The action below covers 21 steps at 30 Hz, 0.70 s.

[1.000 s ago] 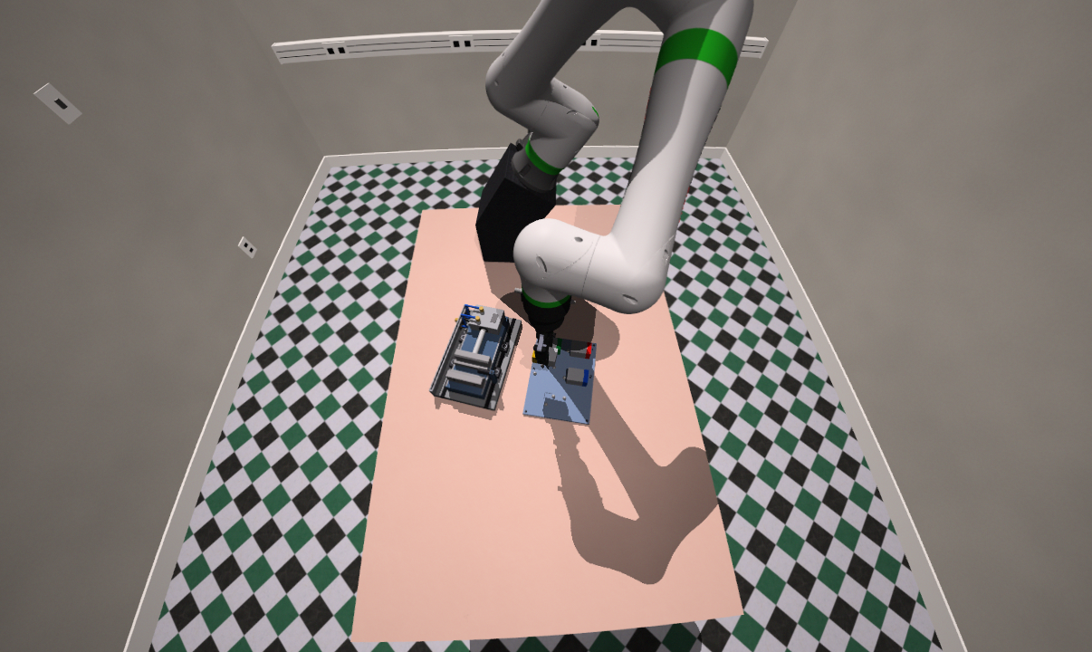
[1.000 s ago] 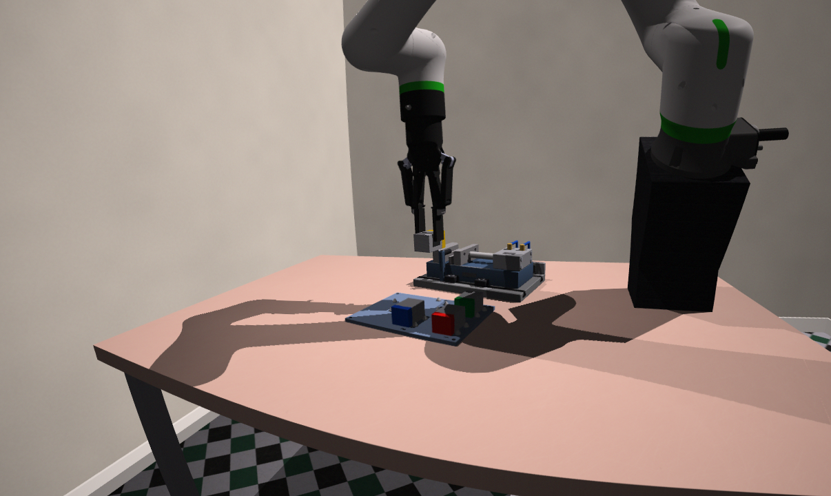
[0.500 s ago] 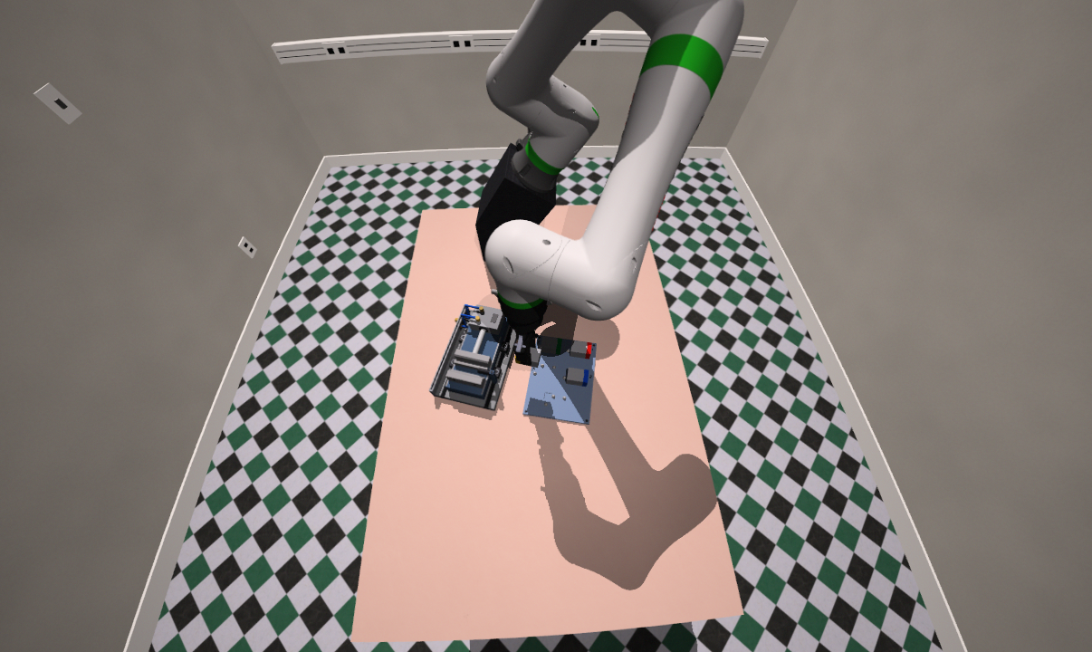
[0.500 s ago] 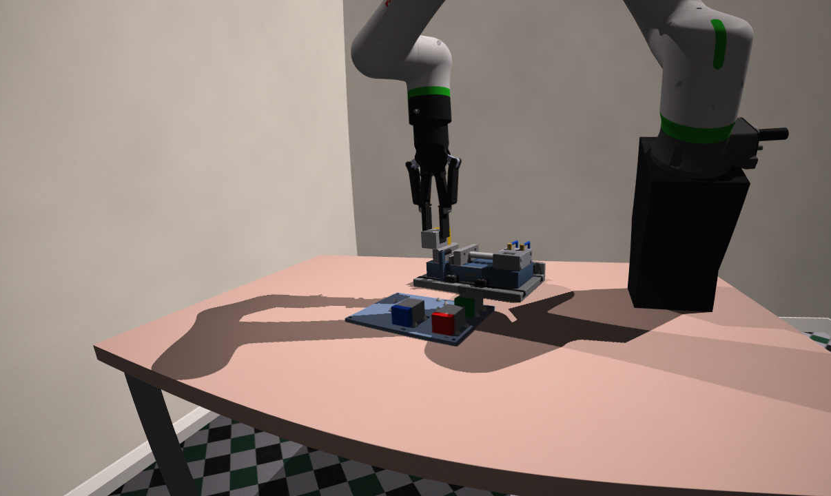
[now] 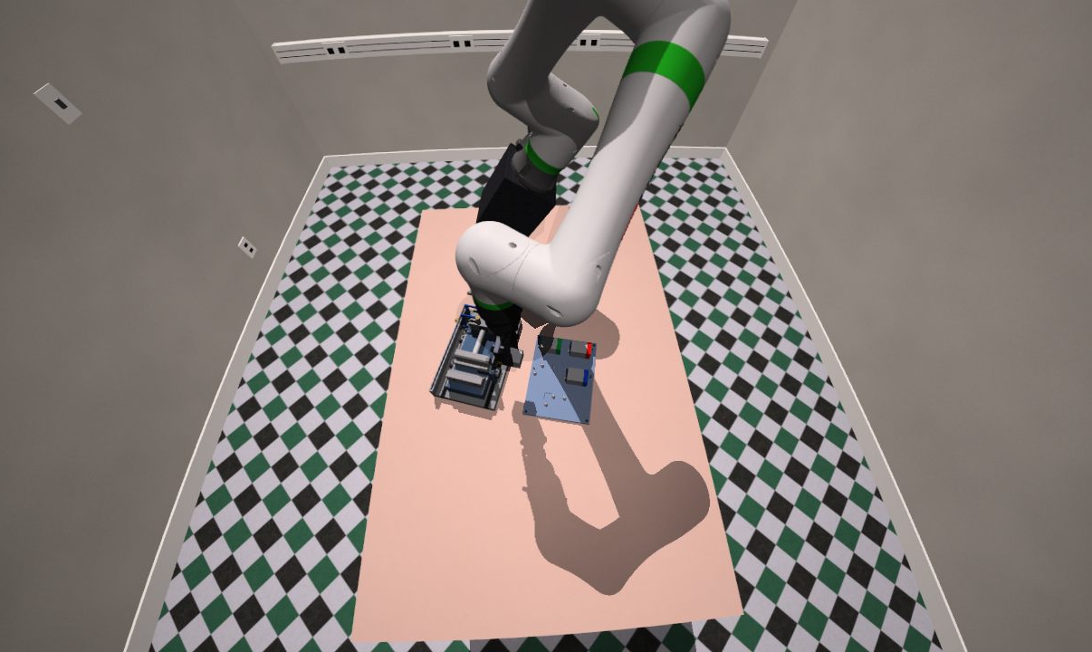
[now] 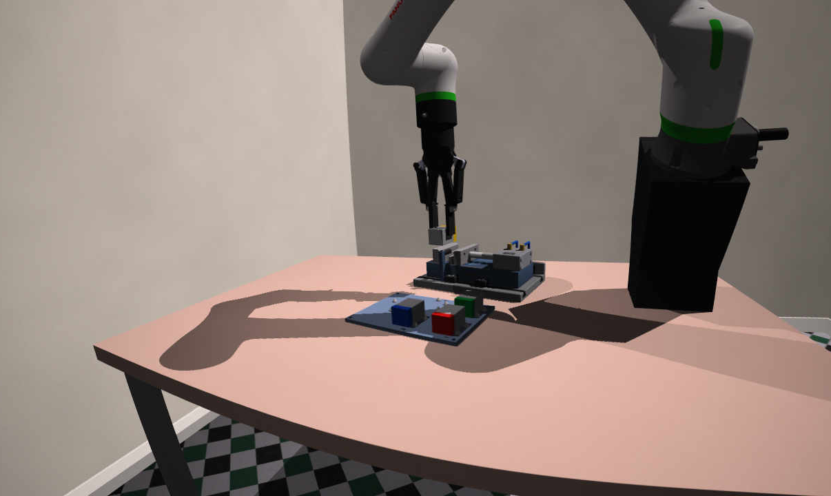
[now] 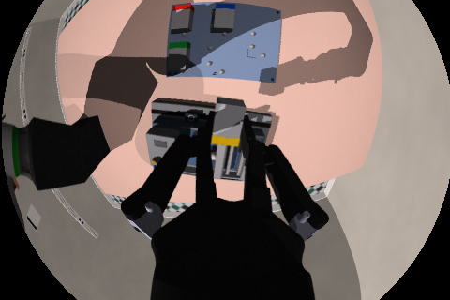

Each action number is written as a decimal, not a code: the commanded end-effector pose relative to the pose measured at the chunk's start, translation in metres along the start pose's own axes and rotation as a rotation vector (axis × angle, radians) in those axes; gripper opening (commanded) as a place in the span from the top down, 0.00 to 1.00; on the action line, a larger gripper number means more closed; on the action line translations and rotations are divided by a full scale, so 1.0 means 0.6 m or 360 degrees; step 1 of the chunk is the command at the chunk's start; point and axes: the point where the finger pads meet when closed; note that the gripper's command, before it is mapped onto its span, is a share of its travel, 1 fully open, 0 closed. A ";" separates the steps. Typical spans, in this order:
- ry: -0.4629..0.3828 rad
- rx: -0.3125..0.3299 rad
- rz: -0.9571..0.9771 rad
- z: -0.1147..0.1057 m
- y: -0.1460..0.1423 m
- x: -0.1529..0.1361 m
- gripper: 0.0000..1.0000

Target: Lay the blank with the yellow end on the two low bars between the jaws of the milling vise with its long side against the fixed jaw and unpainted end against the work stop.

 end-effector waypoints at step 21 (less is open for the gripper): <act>0.0000 -0.0003 -0.0001 0.002 0.042 -0.099 0.90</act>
Point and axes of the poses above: the point where the finger pads meet when closed, its own z axis out along the fingers, its own y axis across the jaws, x = y × z, and after that the axes turned 7 degrees about z, right-handed
